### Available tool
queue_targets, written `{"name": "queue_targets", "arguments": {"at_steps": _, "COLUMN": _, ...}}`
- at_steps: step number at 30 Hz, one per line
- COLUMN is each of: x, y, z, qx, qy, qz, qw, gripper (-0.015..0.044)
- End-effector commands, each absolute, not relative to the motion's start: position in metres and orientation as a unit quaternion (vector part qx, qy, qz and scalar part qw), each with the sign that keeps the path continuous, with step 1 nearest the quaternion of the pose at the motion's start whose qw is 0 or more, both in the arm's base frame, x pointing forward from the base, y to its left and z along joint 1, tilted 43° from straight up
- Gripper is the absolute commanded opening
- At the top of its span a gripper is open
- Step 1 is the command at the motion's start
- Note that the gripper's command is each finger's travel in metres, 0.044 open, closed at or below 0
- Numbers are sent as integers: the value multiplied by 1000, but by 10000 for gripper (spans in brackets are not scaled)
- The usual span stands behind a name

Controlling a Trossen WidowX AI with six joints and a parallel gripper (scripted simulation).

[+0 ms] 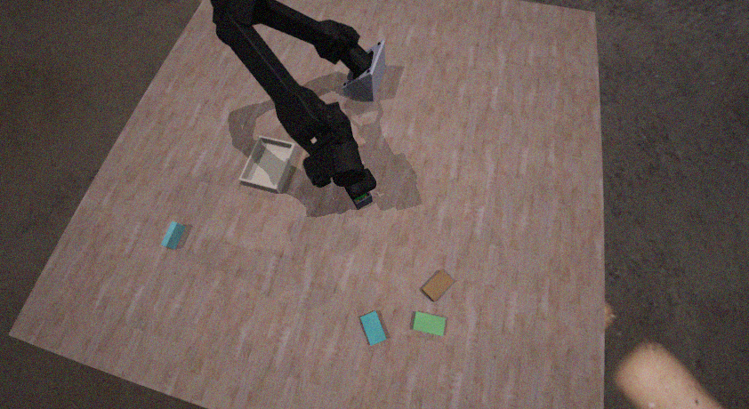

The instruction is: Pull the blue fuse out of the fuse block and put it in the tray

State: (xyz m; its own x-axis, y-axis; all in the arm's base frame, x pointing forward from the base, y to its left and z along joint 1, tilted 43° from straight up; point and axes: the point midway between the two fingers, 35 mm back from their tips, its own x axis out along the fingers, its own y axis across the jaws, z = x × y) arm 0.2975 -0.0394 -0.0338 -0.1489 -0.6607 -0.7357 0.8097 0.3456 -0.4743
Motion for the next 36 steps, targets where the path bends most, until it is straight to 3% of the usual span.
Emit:
{"name": "queue_targets", "arguments": {"at_steps": 1, "x": 298, "y": -39, "z": -34, "qx": 74, "qy": 502, "qz": -567, "qw": 648, "gripper": 14}}
{"name": "queue_targets", "arguments": {"at_steps": 36, "x": 300, "y": -30, "z": -23, "qx": 74, "qy": 503, "qz": -567, "qw": 648, "gripper": 0}}
